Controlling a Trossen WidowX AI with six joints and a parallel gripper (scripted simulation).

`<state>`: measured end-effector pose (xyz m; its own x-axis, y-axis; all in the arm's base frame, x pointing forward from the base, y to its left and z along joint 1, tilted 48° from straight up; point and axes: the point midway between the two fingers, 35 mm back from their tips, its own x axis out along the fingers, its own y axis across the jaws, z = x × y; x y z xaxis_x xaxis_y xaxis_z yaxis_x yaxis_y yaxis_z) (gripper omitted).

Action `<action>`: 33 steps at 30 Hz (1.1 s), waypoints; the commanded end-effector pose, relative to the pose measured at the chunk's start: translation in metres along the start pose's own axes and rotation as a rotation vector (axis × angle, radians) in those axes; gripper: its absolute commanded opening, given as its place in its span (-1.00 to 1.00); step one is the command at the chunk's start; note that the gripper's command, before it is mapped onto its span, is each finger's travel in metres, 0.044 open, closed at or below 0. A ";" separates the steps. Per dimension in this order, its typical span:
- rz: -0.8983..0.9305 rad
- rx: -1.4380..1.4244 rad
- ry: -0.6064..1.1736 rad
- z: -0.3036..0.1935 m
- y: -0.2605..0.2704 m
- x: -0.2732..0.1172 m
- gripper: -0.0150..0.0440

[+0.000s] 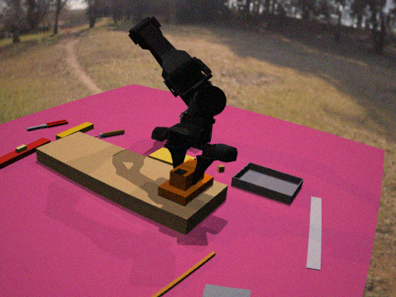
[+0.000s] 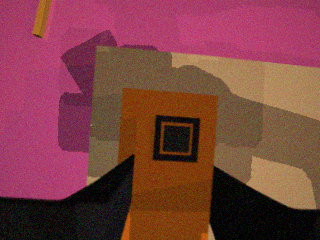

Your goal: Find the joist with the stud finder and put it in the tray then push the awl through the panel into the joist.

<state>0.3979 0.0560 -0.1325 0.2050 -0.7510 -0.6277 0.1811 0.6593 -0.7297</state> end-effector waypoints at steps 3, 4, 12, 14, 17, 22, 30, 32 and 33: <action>0.000 0.001 0.001 0.000 0.000 0.000 -0.49; 0.001 0.000 0.002 -0.001 0.002 0.000 -0.49; 0.001 -0.001 0.003 -0.001 -0.012 0.001 -0.49; 0.001 -0.001 0.003 -0.001 -0.016 0.001 -0.49; 0.000 -0.001 0.003 -0.001 -0.022 0.001 -0.49; 0.000 -0.001 0.003 -0.001 -0.032 0.001 -0.49; -0.001 -0.002 0.004 -0.002 -0.047 0.001 -0.49; -0.002 -0.002 0.004 -0.002 -0.051 0.001 -0.49; -0.002 -0.002 0.004 -0.002 -0.053 0.001 -0.49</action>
<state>0.3876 0.0274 -0.1017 0.2028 -0.7483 -0.6316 0.1746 0.6623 -0.7286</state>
